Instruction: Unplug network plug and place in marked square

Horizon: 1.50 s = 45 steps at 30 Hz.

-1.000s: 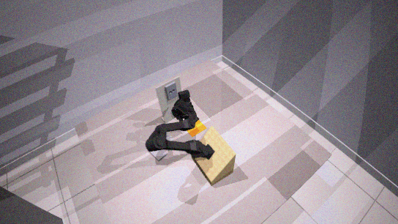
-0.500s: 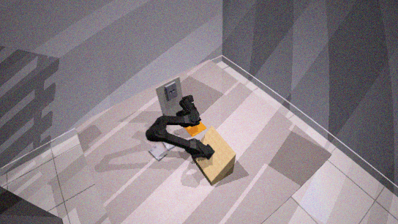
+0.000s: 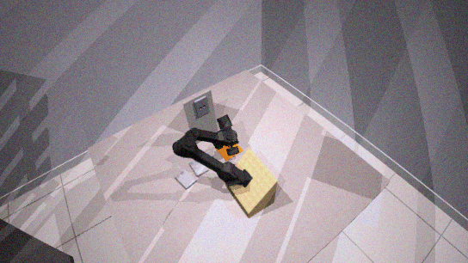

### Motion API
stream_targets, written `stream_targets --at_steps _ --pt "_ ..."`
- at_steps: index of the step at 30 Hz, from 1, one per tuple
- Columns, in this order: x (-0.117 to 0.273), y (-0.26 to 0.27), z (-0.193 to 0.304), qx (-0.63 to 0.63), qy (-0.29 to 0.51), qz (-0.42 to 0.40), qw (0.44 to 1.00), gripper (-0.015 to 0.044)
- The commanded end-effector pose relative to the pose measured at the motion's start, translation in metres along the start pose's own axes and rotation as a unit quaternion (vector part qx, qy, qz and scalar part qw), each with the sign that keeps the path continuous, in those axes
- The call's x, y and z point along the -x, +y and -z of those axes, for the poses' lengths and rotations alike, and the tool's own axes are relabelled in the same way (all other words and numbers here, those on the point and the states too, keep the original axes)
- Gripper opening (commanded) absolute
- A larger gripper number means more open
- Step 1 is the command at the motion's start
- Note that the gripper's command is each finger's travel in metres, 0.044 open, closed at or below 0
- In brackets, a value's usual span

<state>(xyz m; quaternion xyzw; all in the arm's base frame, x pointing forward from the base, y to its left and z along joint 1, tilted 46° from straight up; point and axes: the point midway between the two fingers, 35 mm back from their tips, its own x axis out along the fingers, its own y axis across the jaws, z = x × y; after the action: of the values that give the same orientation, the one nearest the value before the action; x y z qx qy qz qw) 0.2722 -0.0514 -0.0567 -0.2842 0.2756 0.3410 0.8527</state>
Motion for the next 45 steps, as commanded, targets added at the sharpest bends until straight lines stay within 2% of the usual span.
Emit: stream_targets --at_steps 1,45 --pt "-0.004 0.006 0.001 0.000 -0.006 -0.017 1.000 0.0000" --pt "-0.041 0.031 0.001 -0.001 -0.006 -0.017 1.000 0.0000"
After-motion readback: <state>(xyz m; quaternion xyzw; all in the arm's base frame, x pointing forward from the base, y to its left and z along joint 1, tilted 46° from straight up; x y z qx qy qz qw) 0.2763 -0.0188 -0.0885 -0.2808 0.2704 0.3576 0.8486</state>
